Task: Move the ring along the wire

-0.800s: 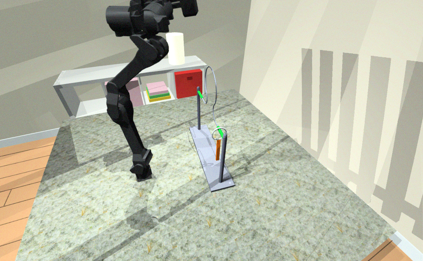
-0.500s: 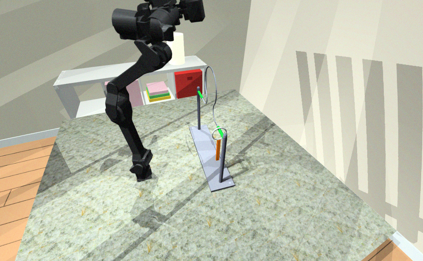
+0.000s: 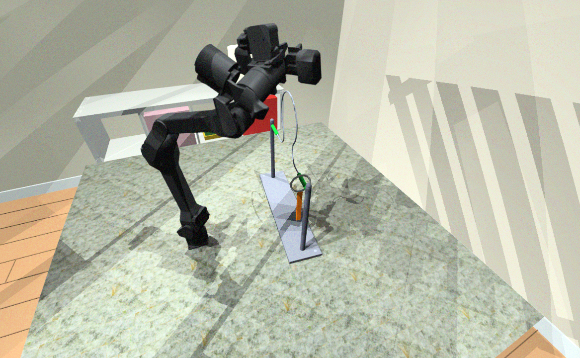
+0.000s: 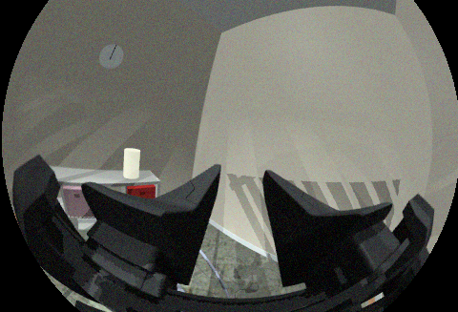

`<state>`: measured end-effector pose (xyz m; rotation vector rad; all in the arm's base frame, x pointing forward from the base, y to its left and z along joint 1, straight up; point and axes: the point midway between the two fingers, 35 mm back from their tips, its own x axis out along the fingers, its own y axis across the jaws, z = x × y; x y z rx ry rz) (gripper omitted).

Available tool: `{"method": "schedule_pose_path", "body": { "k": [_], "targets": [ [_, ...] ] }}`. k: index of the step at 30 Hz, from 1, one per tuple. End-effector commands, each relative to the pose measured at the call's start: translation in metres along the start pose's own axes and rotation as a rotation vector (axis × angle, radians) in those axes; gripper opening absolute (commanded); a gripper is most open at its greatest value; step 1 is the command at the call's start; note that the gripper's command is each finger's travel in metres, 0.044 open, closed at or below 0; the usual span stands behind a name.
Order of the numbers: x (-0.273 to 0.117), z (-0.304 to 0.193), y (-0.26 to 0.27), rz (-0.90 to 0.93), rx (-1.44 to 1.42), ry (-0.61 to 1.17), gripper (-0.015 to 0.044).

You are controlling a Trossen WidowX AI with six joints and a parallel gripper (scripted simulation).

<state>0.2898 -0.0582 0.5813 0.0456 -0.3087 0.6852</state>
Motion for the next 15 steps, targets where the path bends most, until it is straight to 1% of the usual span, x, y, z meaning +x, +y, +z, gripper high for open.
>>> {"method": "schedule_pose_path", "body": {
  "k": [1, 8, 15],
  "targets": [
    [-0.012, -0.018, -0.019, -0.069, -0.009, 0.003, 0.0160],
    [-0.046, -0.069, -0.048, -0.189, -0.031, 0.060, 0.0160],
    [-0.084, -0.122, -0.066, -0.297, -0.047, 0.123, 0.0160]
  ]
}}
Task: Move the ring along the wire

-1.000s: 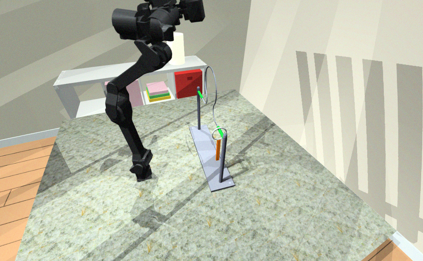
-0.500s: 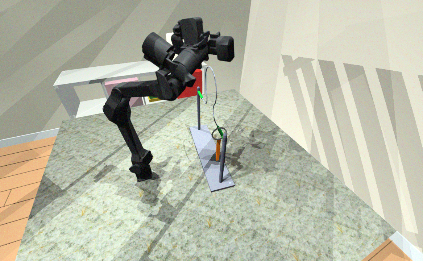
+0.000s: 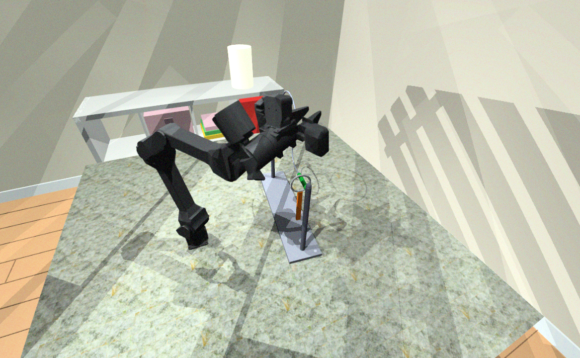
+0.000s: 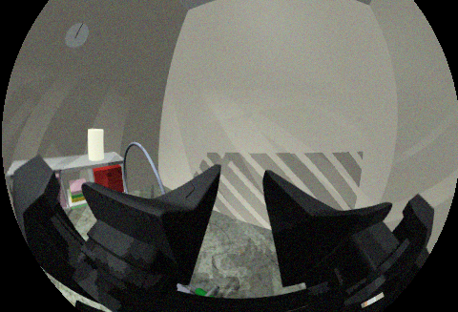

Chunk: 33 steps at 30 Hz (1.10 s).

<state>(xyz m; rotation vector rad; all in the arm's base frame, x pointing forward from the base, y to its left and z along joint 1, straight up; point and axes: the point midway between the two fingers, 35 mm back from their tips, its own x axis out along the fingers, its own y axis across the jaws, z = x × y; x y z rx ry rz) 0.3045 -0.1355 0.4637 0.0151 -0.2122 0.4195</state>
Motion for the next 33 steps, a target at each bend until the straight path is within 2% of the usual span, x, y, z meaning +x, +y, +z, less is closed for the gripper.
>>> {"method": "schedule_pose_path", "body": {
  "k": [1, 17, 33],
  "targets": [
    [-0.014, -0.027, -0.009, -0.050, -0.013, 0.030, 0.0160],
    [-0.087, -0.167, -0.019, -0.238, -0.010, 0.180, 0.0160],
    [-0.149, -0.305, 0.039, -0.340, 0.065, 0.321, 0.0160]
  ]
}}
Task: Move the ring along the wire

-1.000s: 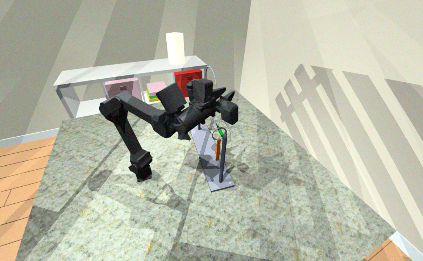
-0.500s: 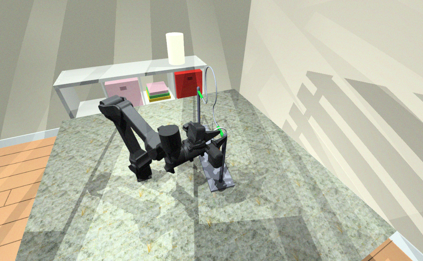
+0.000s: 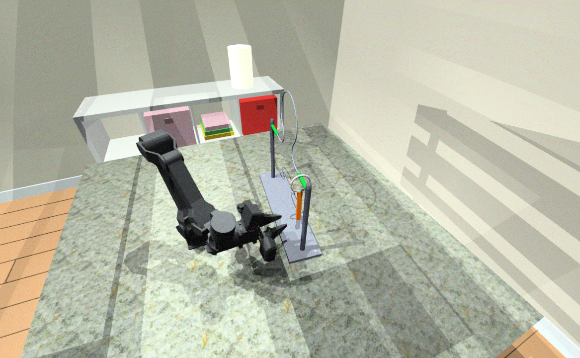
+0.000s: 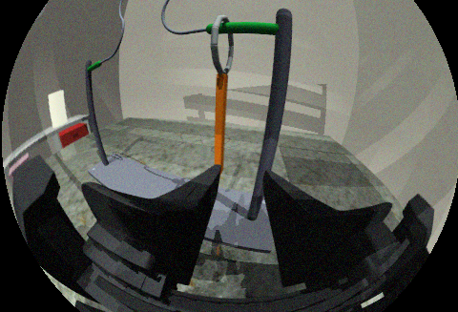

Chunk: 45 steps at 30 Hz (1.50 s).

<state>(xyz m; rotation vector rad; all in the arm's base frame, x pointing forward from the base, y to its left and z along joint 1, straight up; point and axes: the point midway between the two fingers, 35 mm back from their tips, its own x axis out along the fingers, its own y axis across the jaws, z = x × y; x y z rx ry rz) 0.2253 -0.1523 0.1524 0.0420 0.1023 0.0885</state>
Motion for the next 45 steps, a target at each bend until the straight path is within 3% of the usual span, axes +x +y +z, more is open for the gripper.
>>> {"method": "schedule_pose_path", "body": {
  "k": [1, 10, 28, 45],
  "targets": [
    [-0.008, -0.028, 0.014, -0.008, 0.010, 0.026, 0.0160],
    [-0.019, -0.070, 0.039, -0.036, 0.027, 0.066, 0.0160],
    [0.024, -0.023, 0.036, -0.203, -0.029, 0.061, 0.0160],
    [0.042, -0.019, 0.030, -0.204, -0.029, 0.059, 0.0160]
  ]
}}
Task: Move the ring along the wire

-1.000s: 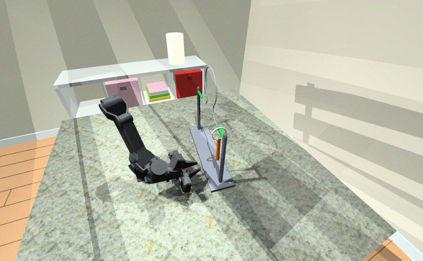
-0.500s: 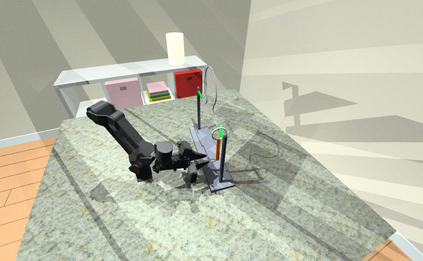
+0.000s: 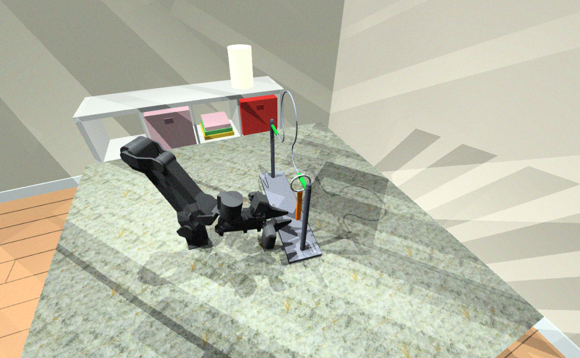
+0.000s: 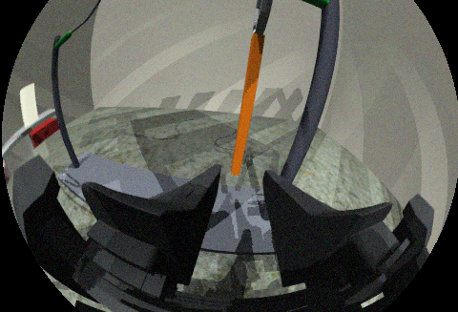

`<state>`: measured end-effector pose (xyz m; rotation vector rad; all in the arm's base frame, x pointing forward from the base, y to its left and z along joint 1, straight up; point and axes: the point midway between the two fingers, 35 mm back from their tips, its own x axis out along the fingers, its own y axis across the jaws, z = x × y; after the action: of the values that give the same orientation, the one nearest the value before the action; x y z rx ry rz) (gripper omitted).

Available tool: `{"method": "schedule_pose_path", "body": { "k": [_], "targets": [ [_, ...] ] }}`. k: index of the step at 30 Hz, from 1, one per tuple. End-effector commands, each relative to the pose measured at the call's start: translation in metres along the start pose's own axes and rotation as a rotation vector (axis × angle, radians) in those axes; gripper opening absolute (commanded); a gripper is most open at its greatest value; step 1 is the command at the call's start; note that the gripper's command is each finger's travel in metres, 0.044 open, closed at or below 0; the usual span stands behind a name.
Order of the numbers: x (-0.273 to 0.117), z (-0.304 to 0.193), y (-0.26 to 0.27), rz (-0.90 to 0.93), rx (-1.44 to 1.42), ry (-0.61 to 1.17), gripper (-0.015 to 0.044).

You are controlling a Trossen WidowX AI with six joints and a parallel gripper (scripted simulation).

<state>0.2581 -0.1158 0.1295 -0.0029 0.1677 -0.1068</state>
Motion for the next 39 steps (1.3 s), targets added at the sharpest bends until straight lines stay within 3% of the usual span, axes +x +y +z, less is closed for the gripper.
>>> {"method": "schedule_pose_path", "body": {
  "k": [1, 39],
  "targets": [
    [0.005, 0.002, -0.002, -0.006, 0.003, -0.004, 0.0160],
    [0.062, -0.001, 0.003, -0.006, 0.005, -0.010, 0.0160]
  ]
}}
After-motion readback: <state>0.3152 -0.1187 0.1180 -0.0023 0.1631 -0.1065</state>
